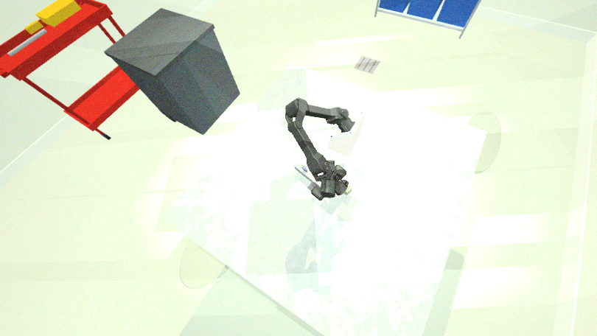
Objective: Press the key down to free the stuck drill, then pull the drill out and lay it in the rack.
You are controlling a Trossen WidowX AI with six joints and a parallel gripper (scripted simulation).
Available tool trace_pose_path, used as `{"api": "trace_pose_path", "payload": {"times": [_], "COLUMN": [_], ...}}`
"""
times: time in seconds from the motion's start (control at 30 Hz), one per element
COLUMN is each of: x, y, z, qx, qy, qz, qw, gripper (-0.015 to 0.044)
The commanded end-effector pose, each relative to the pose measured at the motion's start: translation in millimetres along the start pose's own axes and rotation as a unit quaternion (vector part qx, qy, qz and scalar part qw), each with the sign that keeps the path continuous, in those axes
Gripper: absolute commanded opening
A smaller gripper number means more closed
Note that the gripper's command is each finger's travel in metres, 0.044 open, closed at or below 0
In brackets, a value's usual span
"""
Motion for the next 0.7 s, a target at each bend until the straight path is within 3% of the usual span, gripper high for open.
{"api": "trace_pose_path", "payload": {"times": [0.0,0.67], "x": [-0.4,-7.5], "y": [0.2,-0.6], "z": [-0.8,0.6], "qx": [0.003,0.003], "qy": [-0.001,-0.001], "qz": [0.000,0.000], "qw": [1.000,1.000], "gripper": [0.0440,0.0440]}}
Point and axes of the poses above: the point midway between the two fingers, 35 mm back from their tips, its own x axis back along the fingers, its own y axis across the jaws, z = x × y, the point moved 2 cm from there along x, back along the fingers, and after that the axes turned 14 degrees about -x, right-handed, at the moved point
